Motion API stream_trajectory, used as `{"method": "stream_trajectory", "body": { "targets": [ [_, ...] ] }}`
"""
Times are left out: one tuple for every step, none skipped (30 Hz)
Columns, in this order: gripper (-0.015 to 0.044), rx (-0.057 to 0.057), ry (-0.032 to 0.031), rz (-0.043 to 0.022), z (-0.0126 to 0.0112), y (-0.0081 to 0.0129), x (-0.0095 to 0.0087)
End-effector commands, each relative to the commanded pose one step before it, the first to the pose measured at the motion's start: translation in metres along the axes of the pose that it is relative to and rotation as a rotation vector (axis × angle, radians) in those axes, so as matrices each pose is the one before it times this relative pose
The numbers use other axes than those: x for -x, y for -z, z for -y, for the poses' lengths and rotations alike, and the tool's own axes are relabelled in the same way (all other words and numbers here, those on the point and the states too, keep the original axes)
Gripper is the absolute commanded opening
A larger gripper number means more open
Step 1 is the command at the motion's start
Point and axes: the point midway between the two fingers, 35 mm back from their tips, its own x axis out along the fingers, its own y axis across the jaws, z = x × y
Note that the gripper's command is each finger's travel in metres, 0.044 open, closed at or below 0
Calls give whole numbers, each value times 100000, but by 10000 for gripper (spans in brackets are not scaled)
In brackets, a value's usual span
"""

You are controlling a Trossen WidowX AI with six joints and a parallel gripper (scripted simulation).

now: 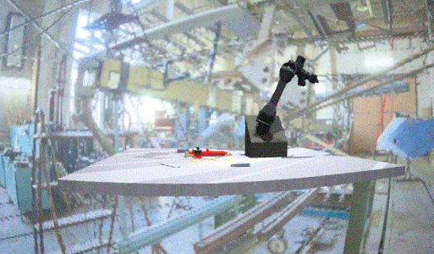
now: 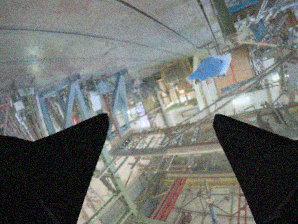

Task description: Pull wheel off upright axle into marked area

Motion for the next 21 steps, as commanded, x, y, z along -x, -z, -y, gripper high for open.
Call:
{"method": "stream_trajectory", "body": {
  "targets": [
    [374,-223,562,15,202,-26,139],
    [348,-667,1682,66,603,-84,418],
    [321,-1102,2791,174,1004,-161,694],
    [300,-1318,3350,317,1214,-231,830],
    [300,-1303,3322,433,1215,-273,815],
    [300,-1288,3288,549,1214,-316,801],
    [300,-1273,3251,663,1212,-359,786],
    [300,-1258,3209,776,1207,-402,771],
    [300,-1243,3163,888,1201,-444,756],
    [300,-1229,3113,998,1193,-487,741],
    [300,-1153,3110,1144,1205,-534,748],
    [300,-1139,3050,1253,1194,-578,732],
    [300,-1125,2985,1359,1181,-621,716],
    [300,-1111,2916,1462,1165,-664,700],
    [300,-1098,2843,1563,1148,-707,683],
    [300,-1085,2765,1662,1128,-749,666],
    [300,-1073,2684,1758,1107,-791,649],
    [300,-1061,2600,1850,1084,-831,632],
    [300,-1050,2511,1939,1059,-871,615],
    [300,-1039,2419,2026,1033,-910,598],
    [300,-1002,2344,2140,1008,-958,576]
  ]
}}
